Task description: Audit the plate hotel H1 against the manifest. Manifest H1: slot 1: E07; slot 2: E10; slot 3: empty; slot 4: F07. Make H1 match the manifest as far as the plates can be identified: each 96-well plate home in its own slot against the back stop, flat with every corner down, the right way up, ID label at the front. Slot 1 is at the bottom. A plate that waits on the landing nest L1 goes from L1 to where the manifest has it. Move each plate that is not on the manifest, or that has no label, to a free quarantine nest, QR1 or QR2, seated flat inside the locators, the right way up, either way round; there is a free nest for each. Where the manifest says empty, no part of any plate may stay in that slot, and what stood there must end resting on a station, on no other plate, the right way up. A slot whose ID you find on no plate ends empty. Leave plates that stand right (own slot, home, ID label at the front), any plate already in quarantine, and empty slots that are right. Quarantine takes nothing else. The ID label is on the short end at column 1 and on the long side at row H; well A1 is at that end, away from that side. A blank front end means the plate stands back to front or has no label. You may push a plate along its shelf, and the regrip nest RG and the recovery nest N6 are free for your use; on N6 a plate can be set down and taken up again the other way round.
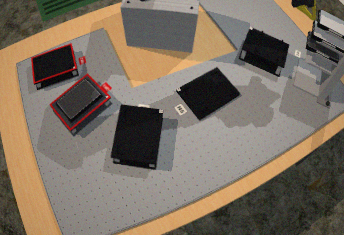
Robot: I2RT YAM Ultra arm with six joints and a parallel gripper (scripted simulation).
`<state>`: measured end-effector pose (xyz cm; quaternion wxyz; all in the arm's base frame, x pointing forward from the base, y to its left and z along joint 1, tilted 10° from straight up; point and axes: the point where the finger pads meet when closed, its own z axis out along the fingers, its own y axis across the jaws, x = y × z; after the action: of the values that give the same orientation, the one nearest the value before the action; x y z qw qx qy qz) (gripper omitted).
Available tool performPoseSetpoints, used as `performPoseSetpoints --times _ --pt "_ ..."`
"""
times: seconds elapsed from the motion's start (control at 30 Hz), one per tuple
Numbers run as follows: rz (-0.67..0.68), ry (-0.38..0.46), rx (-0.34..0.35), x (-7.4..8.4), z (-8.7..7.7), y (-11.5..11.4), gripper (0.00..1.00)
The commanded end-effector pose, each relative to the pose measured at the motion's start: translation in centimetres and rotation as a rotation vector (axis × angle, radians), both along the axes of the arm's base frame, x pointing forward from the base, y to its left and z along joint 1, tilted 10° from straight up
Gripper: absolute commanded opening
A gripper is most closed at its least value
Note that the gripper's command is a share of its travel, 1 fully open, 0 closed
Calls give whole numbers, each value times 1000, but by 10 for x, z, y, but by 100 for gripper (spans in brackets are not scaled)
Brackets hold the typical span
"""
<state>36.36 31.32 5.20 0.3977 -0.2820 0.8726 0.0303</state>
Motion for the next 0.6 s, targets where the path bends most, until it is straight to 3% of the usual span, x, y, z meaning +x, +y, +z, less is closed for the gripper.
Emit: performPoseSetpoints --times 0.0,0.2,0.23,0.27,0.57 --pt "4 -41 45 -5 20 5 0" --pt "4 -41 45 -10 19 2 0" --pt "4 -62 68 -6 31 8 0" --pt "4 -41 45 -13 19 0 0" --pt "4 -41 45 -26 18 -8 0"
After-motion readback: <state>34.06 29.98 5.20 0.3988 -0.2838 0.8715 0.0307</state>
